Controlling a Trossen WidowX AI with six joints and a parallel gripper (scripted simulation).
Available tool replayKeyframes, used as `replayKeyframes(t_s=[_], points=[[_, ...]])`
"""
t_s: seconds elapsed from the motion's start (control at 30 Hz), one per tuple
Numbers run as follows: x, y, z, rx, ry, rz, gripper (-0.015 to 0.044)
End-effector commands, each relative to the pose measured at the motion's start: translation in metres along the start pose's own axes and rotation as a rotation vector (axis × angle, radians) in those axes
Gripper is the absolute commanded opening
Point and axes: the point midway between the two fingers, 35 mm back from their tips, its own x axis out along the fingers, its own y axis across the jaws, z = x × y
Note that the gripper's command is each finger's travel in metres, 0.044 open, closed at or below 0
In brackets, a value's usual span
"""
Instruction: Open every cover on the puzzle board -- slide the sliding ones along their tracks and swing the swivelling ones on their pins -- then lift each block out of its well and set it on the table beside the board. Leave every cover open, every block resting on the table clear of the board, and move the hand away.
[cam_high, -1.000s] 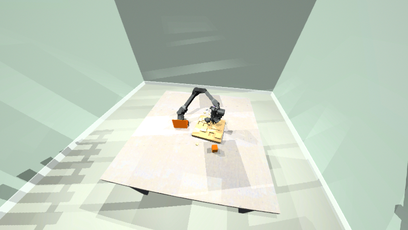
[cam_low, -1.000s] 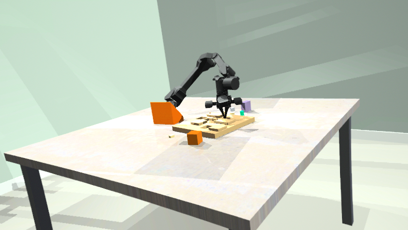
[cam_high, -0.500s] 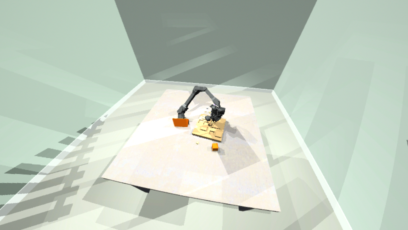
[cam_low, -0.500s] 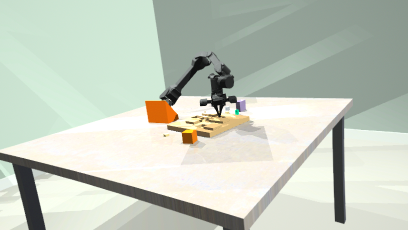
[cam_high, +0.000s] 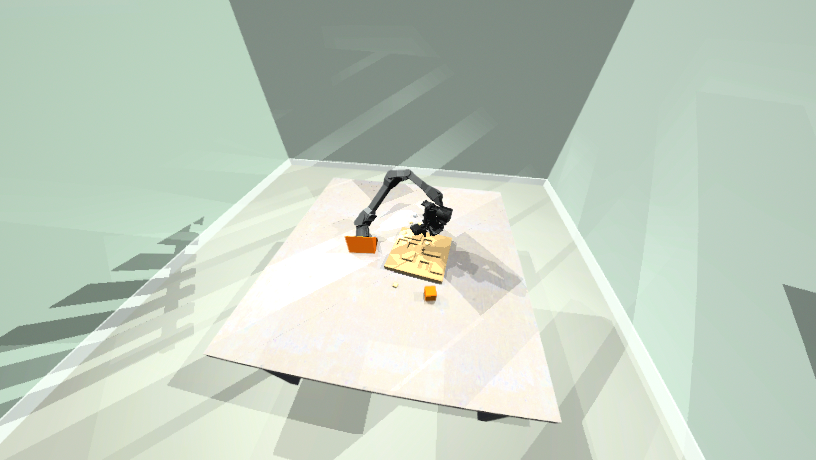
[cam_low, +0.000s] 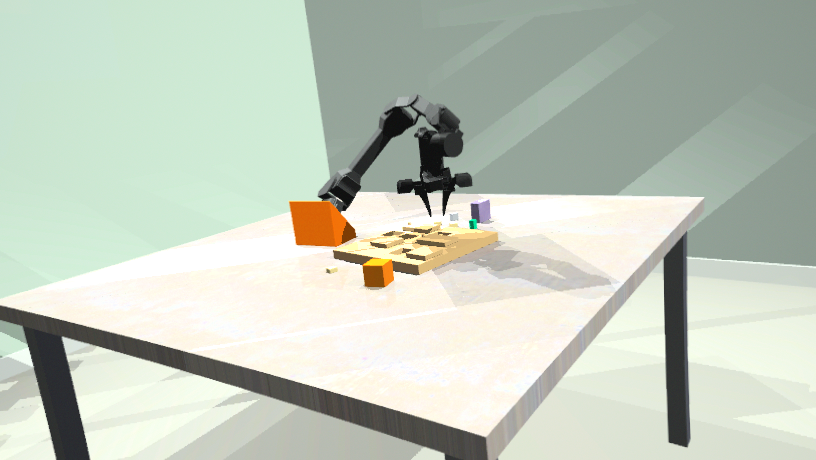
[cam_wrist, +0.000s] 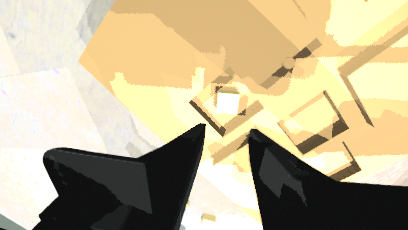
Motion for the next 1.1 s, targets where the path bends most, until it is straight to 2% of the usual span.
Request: replayKeyframes(t_s=[0.0, 0.57, 1.07], points=[[-0.011, 0.0, 0.0, -0.004, -0.006, -0.001, 0.0144], [0.022, -0.001, 0.001, -0.004, -0.005, 0.0, 0.0144], [0.023, -0.001, 0.001, -0.003, -0.005, 0.0, 0.0144]])
